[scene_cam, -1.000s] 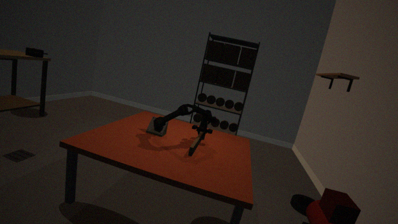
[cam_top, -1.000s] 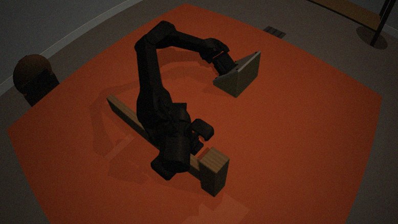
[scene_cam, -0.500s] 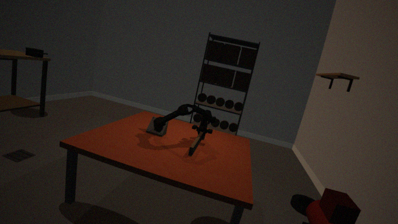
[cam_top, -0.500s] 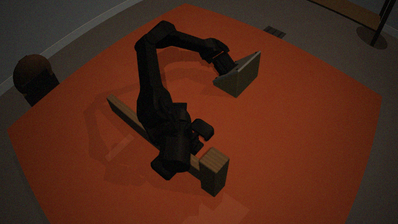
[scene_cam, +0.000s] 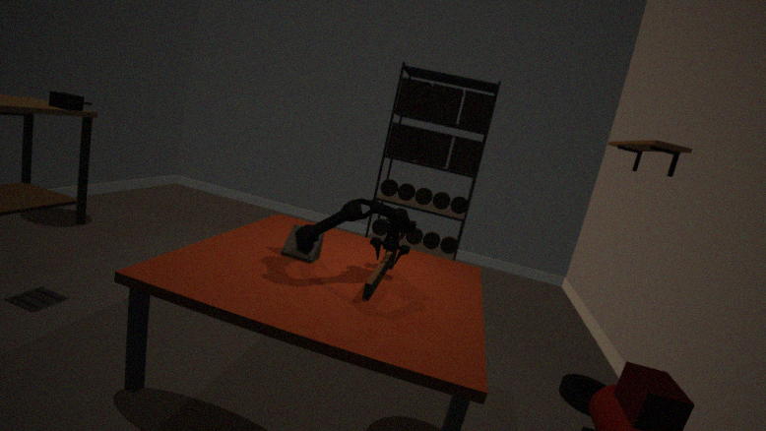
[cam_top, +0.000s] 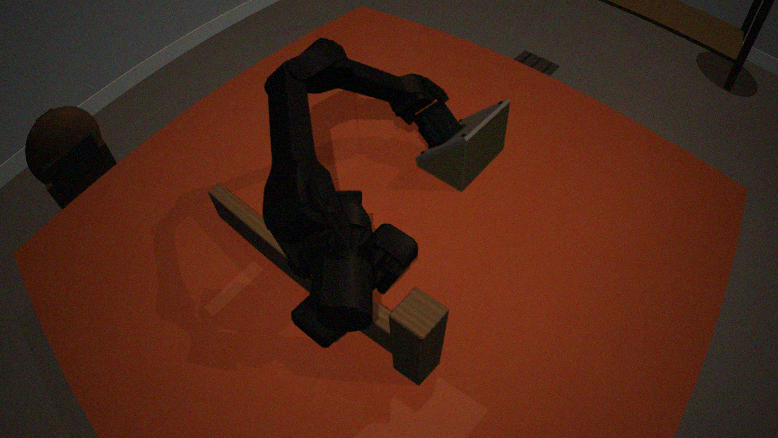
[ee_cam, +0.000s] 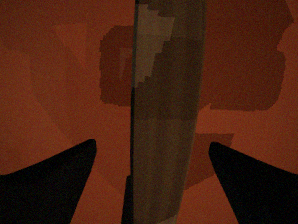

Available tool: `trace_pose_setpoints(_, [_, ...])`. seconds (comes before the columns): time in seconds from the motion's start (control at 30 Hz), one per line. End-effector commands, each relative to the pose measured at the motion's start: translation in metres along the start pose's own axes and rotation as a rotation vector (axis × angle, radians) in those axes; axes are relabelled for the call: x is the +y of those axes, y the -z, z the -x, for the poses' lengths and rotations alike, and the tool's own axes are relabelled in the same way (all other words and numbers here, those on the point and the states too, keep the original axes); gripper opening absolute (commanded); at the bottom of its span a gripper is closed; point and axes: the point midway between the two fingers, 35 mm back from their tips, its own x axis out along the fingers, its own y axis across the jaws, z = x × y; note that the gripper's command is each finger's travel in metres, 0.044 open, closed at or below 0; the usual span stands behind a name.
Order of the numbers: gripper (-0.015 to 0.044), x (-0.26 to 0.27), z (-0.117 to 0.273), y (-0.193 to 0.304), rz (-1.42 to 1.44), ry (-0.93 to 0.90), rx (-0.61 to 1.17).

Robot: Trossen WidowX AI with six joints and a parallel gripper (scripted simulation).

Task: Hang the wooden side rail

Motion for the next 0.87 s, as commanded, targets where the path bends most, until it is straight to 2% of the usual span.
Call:
trace_pose_setpoints(0.0, [0.044,0.0,0.022,0.002,-0.001,-0.008,0.01])
trace_pose_setpoints(0.13, [0.044,0.0,0.022,0.0,-0.001,-0.008,0.01])
trace_pose_setpoints(0.33, [0.044,-0.001,0.022,-0.028,-0.001,-0.008,0.008])
trace_pose_setpoints(0.83, [0.044,0.0,0.02,-0.025,-0.005,-0.002,0.009])
